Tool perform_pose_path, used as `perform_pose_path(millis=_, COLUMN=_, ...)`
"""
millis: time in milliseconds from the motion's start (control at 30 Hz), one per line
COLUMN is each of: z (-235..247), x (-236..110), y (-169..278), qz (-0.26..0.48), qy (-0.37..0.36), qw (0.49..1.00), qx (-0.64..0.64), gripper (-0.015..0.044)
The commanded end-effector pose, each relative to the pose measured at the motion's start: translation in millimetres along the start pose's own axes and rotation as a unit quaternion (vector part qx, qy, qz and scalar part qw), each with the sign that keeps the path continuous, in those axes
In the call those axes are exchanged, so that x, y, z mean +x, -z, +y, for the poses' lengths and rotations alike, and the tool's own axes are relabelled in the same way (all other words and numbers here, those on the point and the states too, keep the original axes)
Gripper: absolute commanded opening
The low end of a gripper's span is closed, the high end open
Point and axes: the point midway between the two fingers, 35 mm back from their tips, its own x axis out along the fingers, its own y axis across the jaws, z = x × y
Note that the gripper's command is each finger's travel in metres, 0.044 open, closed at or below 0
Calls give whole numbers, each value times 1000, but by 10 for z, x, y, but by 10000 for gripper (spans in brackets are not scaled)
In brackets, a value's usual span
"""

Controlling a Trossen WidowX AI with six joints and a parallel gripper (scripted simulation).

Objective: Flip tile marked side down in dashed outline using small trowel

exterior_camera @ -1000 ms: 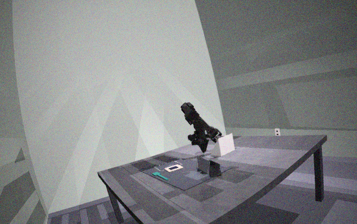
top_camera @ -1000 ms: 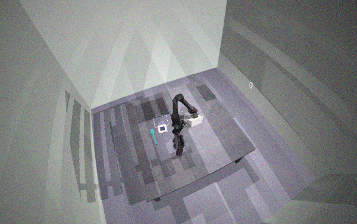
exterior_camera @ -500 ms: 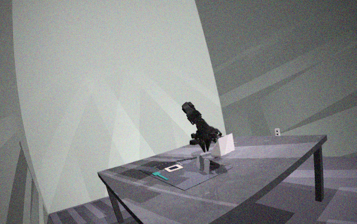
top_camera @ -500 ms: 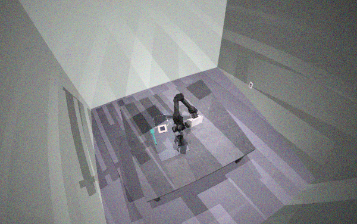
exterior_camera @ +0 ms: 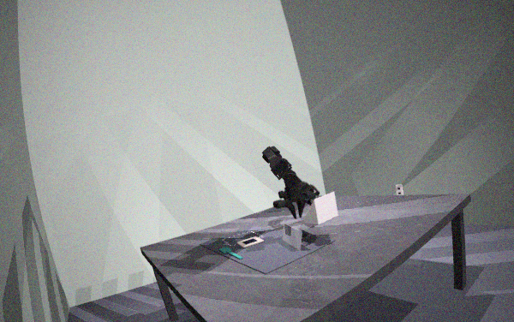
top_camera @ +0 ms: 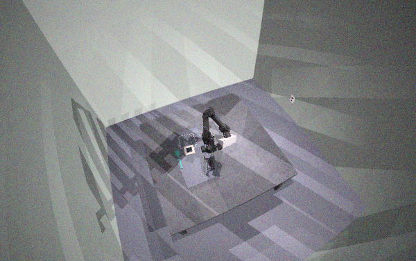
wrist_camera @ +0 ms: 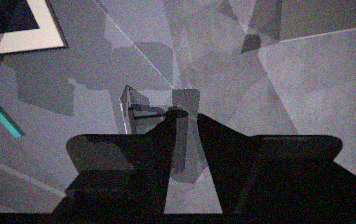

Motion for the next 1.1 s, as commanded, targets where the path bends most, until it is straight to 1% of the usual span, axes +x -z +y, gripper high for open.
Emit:
perform_pose_path(millis=0, z=35, x=25, y=5, qz=1, qy=2, qw=1000, qx=6, gripper=100)
perform_pose_path(millis=800, z=384, x=197, y=5, qz=1, qy=0, qw=1000, qx=8, gripper=100)
perform_pose_path(millis=1067, z=491, x=202, y=1, qz=1, qy=0, qw=1000, qx=8, gripper=100)
